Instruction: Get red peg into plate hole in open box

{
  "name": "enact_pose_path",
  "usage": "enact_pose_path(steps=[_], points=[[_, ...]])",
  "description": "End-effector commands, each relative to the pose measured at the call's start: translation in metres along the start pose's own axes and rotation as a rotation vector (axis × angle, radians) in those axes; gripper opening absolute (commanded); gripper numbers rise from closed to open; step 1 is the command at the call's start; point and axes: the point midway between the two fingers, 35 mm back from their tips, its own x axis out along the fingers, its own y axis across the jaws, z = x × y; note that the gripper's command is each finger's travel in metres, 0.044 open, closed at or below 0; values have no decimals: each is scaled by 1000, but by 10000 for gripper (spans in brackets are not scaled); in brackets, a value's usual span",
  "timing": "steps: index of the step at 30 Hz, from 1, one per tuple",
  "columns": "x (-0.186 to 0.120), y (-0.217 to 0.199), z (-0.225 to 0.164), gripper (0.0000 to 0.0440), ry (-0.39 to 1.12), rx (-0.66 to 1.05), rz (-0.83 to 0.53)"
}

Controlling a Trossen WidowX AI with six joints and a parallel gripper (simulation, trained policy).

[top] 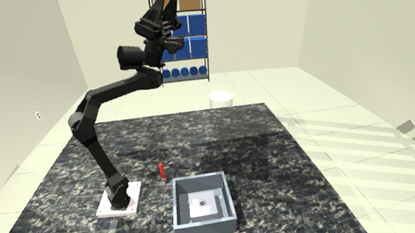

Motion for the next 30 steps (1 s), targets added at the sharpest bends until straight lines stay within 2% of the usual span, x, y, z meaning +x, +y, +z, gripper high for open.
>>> enact_pose_path(steps=[1,3,16,30], points=[[0,-3,3,421,-13,-26,-19],[0,-8,9,440,-38,-78,-58],[-12,-33,58,440,-180,-425,-311],[-50,-44,120,440,-334,-756,-630]])
